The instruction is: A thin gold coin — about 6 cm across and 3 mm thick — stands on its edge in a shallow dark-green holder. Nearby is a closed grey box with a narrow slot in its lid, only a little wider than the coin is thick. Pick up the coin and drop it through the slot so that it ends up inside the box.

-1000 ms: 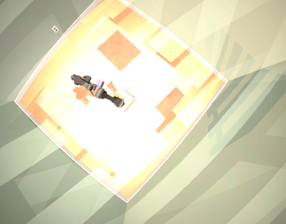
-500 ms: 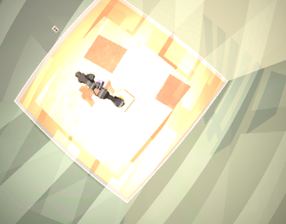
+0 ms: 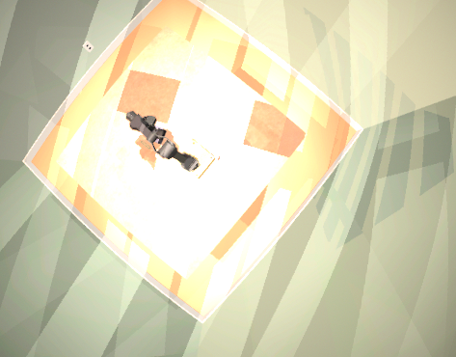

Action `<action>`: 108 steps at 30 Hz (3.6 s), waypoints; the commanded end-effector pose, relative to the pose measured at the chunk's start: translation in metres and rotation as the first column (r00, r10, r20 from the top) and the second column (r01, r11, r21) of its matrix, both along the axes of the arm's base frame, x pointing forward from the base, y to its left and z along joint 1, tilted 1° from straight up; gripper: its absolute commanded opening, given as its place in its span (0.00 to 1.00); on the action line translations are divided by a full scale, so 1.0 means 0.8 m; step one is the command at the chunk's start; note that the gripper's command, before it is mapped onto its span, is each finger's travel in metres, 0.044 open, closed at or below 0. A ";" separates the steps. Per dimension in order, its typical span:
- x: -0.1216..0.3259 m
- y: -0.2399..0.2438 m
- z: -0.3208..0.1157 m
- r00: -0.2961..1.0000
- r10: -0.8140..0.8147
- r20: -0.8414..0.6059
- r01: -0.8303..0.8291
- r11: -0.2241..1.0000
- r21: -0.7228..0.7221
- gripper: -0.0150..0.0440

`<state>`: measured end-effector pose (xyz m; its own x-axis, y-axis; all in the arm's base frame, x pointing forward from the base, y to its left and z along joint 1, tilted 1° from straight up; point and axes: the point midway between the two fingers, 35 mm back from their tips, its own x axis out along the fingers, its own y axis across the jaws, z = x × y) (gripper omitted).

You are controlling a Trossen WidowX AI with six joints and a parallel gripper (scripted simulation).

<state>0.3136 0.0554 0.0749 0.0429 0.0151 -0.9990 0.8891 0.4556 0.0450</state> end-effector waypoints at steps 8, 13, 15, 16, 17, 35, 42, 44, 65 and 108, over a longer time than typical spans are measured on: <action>0.001 0.002 0.000 1.000 0.001 0.001 -0.001 1.000 -0.001 0.25; -0.001 -0.001 -0.001 1.000 0.003 0.001 -0.003 1.000 -0.001 0.25; -0.002 -0.002 -0.002 1.000 0.005 0.001 -0.005 1.000 -0.001 0.25; -0.003 -0.003 -0.003 1.000 0.007 0.001 -0.007 1.000 -0.001 0.25; -0.003 -0.003 -0.004 1.000 0.009 0.001 -0.009 1.000 -0.001 0.25; -0.004 -0.003 -0.003 1.000 0.009 0.004 -0.009 1.000 0.000 0.25; -0.003 -0.003 -0.008 1.000 0.006 0.004 -0.006 1.000 0.000 0.25; -0.004 -0.003 -0.009 1.000 0.004 0.004 -0.004 1.000 0.000 0.25; -0.004 -0.003 -0.018 1.000 0.008 0.004 -0.008 1.000 0.000 0.25; -0.005 -0.003 0.001 1.000 0.007 0.007 -0.007 1.000 0.001 0.93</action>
<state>0.3100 0.0533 0.0698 0.0500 0.0162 -0.9986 0.8857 0.4614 0.0518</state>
